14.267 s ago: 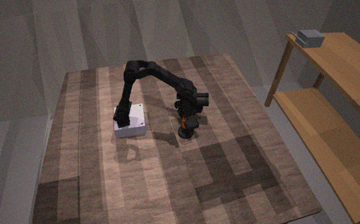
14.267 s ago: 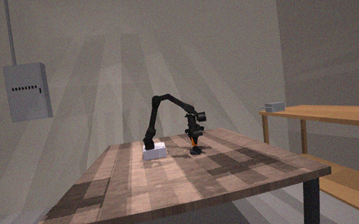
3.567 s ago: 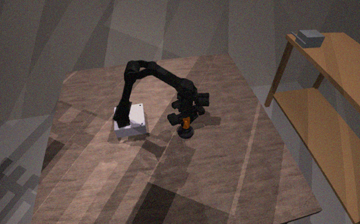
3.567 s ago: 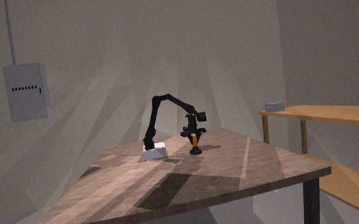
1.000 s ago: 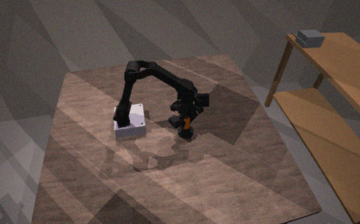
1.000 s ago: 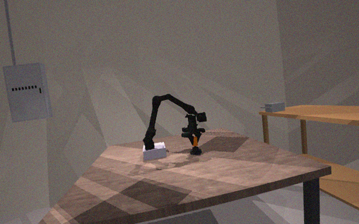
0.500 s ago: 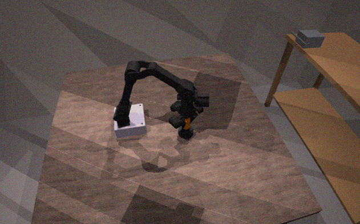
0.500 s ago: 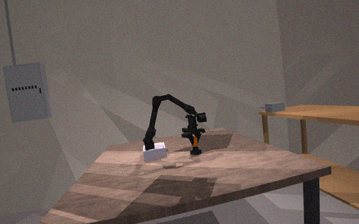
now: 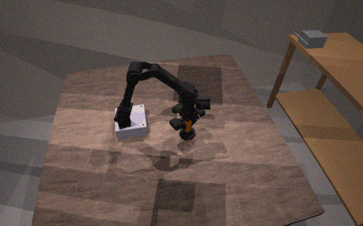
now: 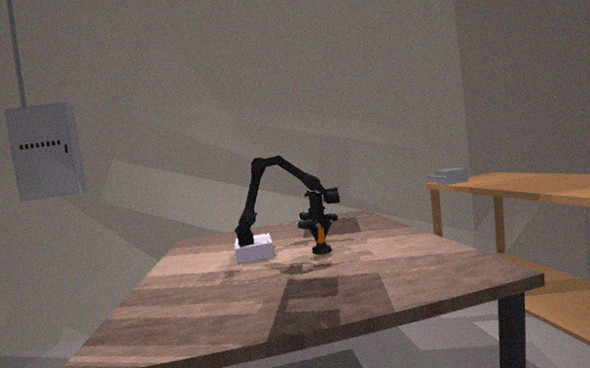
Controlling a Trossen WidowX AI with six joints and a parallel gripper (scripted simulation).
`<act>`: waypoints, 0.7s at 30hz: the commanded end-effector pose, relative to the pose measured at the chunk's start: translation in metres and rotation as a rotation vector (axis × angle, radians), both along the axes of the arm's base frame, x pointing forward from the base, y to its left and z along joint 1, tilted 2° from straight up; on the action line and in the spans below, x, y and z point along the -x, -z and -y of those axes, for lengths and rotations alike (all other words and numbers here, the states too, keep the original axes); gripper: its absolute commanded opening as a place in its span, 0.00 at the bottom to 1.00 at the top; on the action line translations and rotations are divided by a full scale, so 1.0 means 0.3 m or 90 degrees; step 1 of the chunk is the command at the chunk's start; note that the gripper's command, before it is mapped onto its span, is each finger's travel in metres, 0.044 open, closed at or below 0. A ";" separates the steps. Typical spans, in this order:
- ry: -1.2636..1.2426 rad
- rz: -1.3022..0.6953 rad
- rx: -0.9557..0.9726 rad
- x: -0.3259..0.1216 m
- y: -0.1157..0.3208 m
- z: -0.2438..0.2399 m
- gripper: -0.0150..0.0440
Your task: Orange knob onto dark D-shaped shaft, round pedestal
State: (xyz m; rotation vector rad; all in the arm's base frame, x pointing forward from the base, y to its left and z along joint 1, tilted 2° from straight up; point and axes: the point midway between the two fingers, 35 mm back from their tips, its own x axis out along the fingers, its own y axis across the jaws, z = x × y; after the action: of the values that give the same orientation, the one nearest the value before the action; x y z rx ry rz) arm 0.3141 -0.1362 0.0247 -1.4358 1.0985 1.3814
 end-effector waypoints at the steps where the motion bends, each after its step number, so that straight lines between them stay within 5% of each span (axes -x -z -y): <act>1: 0.012 0.000 -0.002 0.000 0.007 -0.003 0.25; 8: 0.003 0.000 0.000 0.000 0.002 0.000 0.25; 21: 0.003 0.000 0.000 0.000 0.002 0.000 0.83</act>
State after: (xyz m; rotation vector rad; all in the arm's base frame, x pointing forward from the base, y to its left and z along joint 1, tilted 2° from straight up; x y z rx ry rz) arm 0.3138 -0.1362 0.0240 -1.4305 1.1035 1.3776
